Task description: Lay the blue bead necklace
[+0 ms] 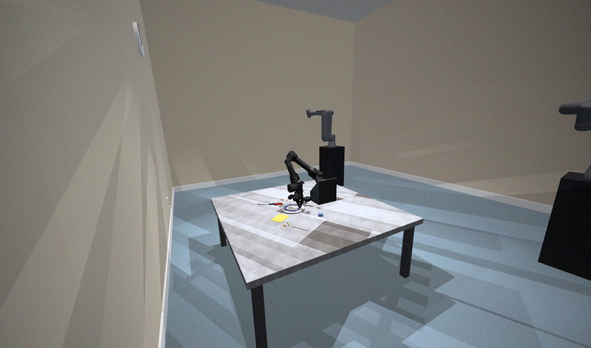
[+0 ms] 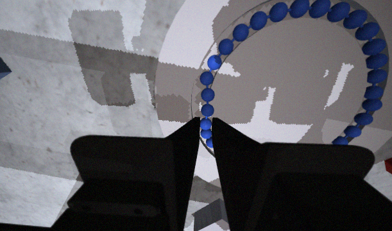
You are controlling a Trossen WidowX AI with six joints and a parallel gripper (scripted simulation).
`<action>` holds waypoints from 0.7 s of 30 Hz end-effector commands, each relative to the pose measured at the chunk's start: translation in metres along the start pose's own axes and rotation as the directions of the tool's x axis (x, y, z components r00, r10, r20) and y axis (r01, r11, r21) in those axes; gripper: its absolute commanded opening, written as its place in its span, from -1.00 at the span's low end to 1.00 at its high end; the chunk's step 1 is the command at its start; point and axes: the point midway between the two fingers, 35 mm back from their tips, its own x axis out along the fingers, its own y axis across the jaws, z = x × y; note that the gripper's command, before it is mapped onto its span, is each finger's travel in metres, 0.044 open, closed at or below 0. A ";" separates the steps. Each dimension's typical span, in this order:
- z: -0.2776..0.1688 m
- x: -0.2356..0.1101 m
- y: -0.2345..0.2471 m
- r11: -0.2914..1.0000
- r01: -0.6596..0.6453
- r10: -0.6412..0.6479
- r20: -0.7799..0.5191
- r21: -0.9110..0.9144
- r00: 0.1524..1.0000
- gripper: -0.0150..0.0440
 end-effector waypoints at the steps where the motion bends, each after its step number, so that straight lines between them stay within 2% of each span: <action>1: 0.000 0.000 -0.001 1.000 0.007 -0.007 -0.001 0.003 1.000 -0.49; 21: -0.001 -0.006 0.003 1.000 0.010 -0.010 -0.007 -0.005 1.000 -0.49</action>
